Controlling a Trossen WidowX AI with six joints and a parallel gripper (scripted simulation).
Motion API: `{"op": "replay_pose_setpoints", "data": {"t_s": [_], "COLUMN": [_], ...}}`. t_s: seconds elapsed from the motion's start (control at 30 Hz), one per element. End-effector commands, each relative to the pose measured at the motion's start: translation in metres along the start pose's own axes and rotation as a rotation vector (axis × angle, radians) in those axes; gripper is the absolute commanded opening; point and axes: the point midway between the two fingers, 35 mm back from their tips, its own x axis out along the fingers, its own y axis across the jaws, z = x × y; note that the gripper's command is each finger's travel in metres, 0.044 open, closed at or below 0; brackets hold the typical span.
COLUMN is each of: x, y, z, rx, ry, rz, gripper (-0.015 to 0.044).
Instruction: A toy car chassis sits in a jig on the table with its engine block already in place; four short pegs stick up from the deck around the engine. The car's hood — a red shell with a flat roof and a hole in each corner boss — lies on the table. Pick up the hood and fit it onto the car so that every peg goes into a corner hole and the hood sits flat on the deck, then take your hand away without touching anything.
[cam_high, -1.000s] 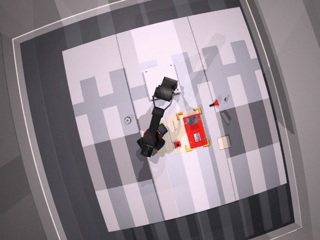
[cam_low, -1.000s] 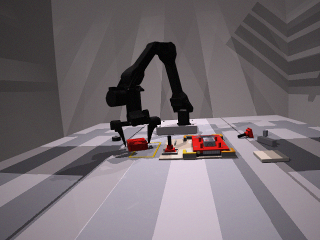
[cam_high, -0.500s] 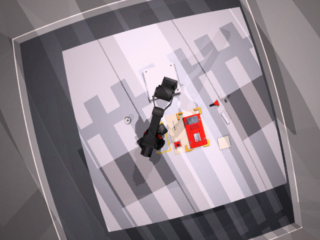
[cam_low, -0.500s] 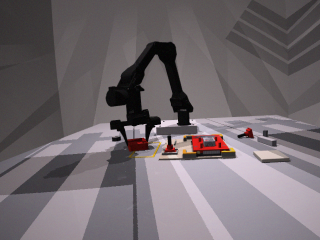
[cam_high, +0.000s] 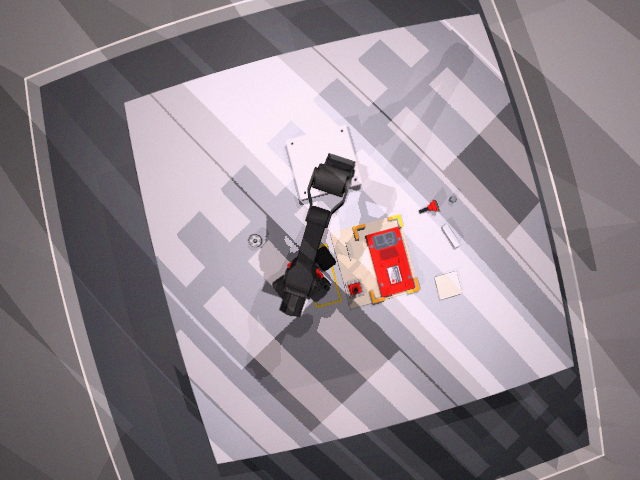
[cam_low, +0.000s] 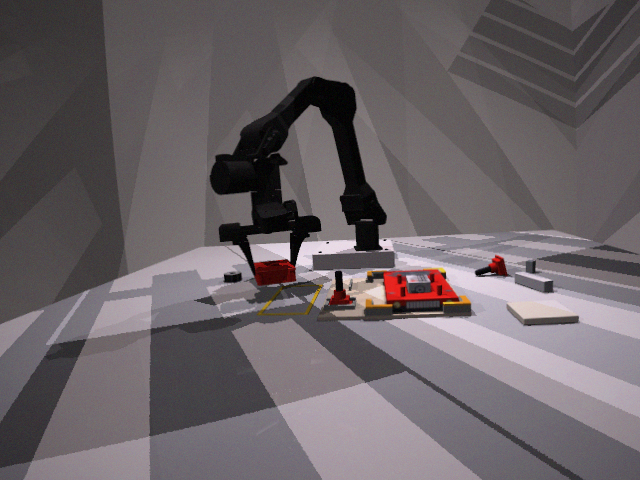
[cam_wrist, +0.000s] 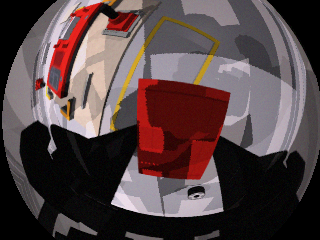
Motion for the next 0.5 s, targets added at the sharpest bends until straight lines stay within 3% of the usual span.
{"op": "replay_pose_setpoints", "data": {"t_s": [0.0, 0.47], "x": [-0.016, -0.059], "y": [-0.001, -0.001], "z": [0.001, 0.001], "rx": [0.0, 0.0], "ry": [-0.005, -0.005], "rz": [-0.007, -0.007], "gripper": [0.0, 0.0]}}
